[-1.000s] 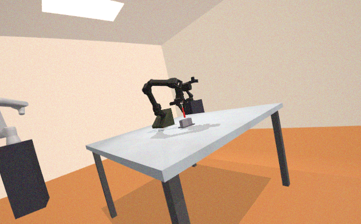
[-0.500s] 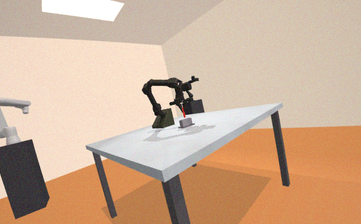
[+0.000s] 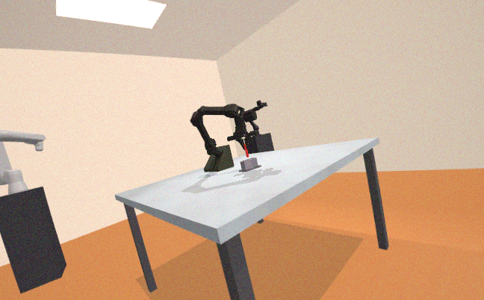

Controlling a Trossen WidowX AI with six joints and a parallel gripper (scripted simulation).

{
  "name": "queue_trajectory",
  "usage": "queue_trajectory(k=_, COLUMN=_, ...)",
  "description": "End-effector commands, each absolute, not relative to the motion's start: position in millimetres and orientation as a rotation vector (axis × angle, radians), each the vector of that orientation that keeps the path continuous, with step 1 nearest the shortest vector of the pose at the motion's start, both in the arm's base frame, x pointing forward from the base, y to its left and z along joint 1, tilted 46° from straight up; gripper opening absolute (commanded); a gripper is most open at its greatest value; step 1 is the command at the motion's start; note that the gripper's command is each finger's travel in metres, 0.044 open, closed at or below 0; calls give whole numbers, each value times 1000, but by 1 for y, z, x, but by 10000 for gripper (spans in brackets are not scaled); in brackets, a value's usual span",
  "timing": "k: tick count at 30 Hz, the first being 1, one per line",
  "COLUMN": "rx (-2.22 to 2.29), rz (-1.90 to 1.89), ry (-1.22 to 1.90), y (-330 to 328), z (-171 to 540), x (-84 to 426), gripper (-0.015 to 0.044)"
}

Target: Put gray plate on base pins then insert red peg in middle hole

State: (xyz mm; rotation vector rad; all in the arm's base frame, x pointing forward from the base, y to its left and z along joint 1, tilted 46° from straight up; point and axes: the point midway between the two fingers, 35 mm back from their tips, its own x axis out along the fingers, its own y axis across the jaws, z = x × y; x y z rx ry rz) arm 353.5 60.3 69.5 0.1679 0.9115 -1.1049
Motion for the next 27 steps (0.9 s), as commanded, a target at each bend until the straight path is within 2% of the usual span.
queue_trajectory(k=1, rx=162, rz=-1104, ry=911, y=60, z=70, x=354, gripper=0)
queue_trajectory(k=27, rx=164, rz=-1104, ry=911, y=48, z=59, x=356, gripper=0)
